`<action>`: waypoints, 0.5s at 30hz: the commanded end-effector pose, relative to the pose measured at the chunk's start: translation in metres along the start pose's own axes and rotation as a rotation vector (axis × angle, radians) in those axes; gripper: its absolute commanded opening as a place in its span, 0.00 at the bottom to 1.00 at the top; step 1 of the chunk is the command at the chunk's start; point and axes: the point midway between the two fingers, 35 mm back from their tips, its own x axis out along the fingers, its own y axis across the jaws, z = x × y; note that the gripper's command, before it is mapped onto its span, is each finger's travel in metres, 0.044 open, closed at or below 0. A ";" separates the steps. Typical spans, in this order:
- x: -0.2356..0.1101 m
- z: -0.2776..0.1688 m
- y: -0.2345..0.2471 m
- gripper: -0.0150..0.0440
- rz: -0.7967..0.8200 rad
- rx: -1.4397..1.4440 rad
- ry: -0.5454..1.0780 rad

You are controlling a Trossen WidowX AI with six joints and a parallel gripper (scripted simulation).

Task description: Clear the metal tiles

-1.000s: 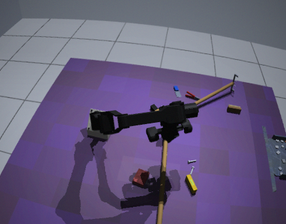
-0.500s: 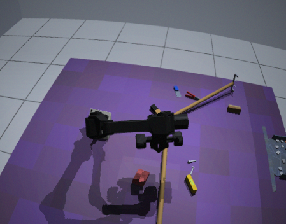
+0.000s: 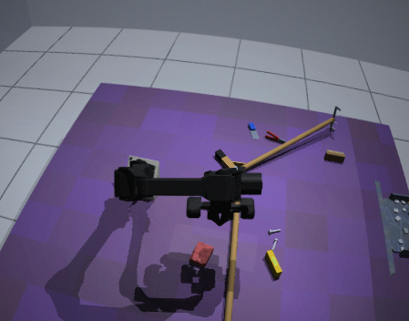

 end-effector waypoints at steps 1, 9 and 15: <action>0.012 0.000 0.000 0.25 0.009 0.001 0.001; 0.033 0.000 -0.003 0.25 0.013 0.013 -0.004; 0.048 0.000 -0.004 0.25 0.017 0.022 -0.007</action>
